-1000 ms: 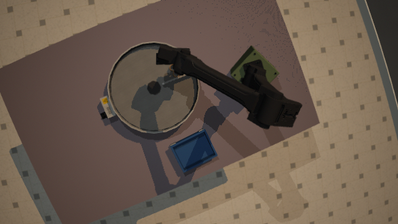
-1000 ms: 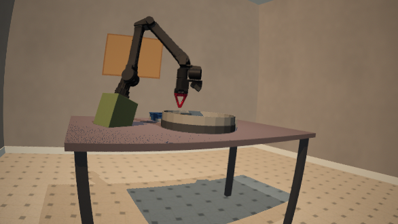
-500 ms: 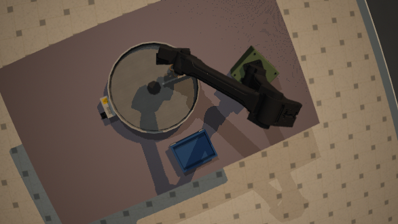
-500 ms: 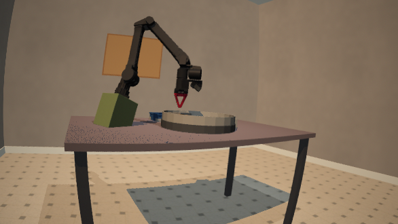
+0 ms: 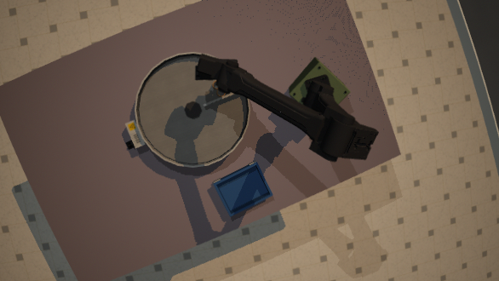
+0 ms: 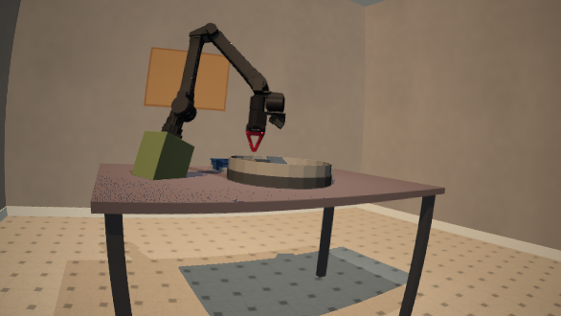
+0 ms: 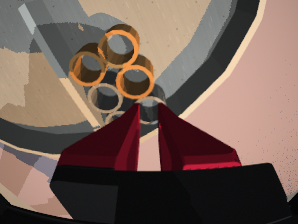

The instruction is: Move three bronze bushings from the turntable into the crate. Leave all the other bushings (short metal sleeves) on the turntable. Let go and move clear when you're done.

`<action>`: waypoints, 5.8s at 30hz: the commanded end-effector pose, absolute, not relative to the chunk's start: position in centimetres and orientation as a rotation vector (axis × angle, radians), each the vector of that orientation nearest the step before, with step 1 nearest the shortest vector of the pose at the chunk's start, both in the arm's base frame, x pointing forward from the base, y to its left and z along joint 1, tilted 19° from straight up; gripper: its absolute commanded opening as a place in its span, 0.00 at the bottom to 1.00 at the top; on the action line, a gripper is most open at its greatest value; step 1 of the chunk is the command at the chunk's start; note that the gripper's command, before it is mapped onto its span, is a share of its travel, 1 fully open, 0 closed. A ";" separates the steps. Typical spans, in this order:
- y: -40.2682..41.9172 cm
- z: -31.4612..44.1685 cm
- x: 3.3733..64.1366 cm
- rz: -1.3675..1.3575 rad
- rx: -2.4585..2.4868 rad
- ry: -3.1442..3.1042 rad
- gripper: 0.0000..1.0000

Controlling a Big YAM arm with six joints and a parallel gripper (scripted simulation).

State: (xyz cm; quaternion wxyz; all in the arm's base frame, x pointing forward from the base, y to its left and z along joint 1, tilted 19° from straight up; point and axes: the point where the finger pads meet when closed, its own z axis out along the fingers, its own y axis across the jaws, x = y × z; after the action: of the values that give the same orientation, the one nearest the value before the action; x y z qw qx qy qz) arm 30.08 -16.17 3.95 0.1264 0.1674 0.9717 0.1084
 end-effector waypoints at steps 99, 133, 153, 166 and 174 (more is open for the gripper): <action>-16.7 2.9 31.4 0.293 0.495 2.799 0.13; -16.3 2.4 30.8 0.303 0.500 2.810 0.13; -16.3 2.4 30.8 0.303 0.500 2.810 0.13; -16.2 2.4 30.7 0.304 0.500 2.811 0.13; -16.5 2.7 31.1 0.294 0.495 2.800 0.13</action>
State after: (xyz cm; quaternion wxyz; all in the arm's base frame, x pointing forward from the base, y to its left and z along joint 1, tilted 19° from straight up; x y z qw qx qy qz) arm 30.81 -15.71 1.49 0.1251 0.1638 0.9723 0.1105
